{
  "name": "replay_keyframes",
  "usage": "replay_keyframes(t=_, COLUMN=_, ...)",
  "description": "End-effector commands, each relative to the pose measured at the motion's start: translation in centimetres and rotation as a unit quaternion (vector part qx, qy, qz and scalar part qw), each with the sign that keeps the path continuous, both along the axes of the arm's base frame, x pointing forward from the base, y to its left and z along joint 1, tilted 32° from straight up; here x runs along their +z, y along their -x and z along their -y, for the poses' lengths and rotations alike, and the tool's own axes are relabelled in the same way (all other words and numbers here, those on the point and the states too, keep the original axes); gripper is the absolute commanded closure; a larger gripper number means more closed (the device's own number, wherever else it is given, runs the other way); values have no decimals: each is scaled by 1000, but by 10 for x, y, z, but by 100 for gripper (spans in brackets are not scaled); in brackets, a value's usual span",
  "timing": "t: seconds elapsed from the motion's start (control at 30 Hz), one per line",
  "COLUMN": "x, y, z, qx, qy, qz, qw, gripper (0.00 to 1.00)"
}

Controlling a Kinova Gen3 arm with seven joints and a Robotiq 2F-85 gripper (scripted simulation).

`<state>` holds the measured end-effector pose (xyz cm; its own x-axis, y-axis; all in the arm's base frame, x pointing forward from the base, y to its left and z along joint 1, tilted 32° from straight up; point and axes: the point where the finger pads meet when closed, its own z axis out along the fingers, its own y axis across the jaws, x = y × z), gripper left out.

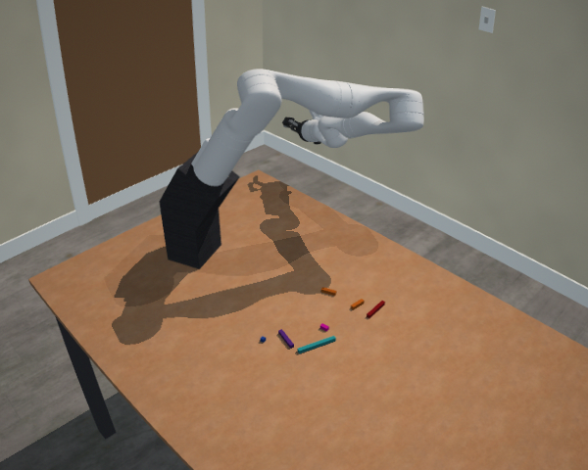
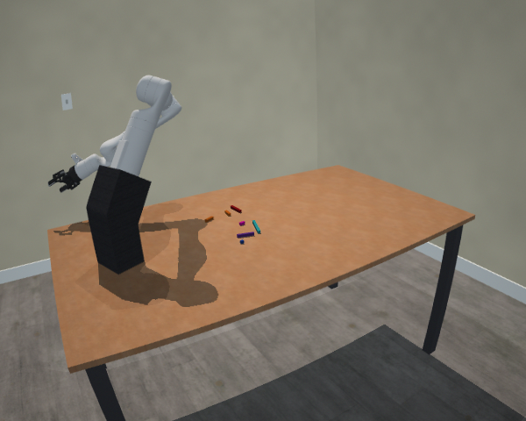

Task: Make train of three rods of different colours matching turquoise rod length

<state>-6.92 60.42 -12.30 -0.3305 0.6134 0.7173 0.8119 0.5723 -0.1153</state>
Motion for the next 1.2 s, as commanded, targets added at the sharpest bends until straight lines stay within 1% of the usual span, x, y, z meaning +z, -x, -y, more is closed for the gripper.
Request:
replay_keyframes(t=0.0, x=1, y=1, z=0, qx=1, qy=-1, qz=0, qw=1000, gripper=0)
replay_keyframes(t=0.77, x=1, y=1, z=-1, qx=1, qy=-1, qz=0, qw=1000, gripper=0)
replay_keyframes(t=1.17, x=8, y=10, z=-4, qx=11, qy=-7, qz=1, qw=1000, gripper=0)
